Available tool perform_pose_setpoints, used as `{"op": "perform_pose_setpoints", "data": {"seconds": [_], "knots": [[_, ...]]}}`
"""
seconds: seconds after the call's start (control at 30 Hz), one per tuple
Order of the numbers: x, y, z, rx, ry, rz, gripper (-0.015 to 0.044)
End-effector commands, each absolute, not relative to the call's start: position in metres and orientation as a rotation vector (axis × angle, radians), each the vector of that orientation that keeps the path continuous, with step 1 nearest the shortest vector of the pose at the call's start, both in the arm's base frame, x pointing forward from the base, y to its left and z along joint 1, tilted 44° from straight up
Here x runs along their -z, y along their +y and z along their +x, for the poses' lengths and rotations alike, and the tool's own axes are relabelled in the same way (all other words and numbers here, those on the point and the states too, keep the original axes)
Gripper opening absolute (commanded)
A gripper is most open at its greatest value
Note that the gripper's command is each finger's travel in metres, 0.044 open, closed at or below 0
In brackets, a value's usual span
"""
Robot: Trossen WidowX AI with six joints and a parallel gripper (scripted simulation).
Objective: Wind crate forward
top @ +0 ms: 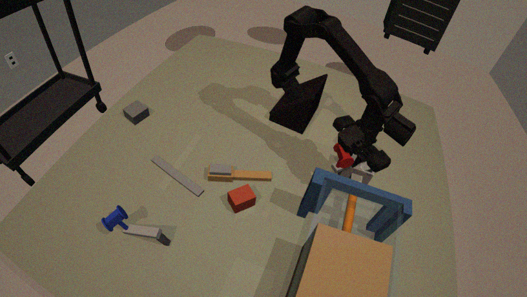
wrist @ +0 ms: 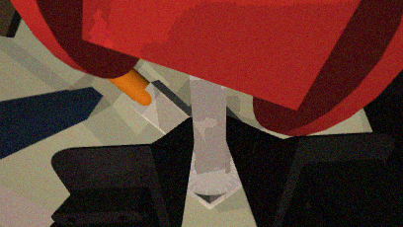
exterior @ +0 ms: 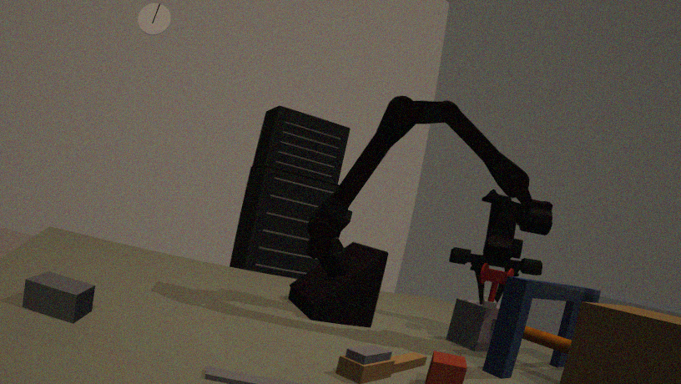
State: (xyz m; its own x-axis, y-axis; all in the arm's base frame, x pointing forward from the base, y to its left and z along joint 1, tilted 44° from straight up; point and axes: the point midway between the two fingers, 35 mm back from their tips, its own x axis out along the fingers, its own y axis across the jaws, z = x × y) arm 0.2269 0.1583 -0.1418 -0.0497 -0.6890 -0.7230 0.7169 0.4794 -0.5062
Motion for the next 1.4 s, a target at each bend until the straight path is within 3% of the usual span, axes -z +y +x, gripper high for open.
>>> {"op": "perform_pose_setpoints", "data": {"seconds": [0.0, 1.37], "knots": [[0.1429, 0.1579, 0.2268, 1.135, 1.153, 0.026, 0.0], [0.1491, 0.1527, 0.2251, 1.118, 1.168, 0.008, 0.0]]}}
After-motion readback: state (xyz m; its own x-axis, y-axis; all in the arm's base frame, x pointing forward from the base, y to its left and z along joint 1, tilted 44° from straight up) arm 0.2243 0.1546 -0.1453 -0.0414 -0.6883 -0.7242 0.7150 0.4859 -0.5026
